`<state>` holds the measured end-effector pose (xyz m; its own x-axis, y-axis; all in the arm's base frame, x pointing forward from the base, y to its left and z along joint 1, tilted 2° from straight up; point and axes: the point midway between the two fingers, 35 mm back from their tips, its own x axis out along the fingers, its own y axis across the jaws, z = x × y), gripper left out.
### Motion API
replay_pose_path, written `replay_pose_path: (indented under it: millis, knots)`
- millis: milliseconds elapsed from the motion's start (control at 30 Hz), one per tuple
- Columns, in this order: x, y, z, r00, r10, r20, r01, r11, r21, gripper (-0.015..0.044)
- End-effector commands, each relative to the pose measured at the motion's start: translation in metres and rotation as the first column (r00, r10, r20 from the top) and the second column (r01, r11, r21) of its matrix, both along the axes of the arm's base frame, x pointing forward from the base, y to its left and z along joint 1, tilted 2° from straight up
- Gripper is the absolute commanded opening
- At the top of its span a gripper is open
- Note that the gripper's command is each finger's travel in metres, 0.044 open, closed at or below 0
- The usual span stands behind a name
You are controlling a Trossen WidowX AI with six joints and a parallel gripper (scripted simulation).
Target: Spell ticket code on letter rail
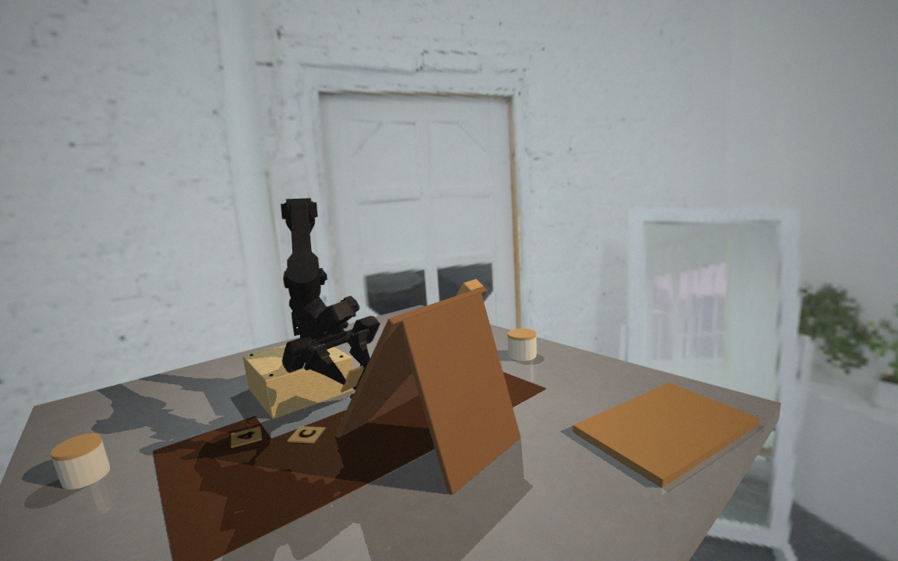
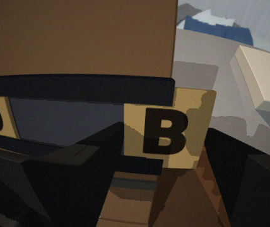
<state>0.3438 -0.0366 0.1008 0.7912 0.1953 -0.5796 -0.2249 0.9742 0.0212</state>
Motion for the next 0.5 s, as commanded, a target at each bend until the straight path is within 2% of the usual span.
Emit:
replay_pose_path:
  millis: [0,467]
  knots:
    - [-0.0006,0.0027,-0.0004,1.0,-0.002,-0.002,0.002,1.0,0.003,0.0]
    - [-0.0021,0.0097,-0.0001,1.0,-0.002,-0.002,0.002,1.0,0.003,0.0]
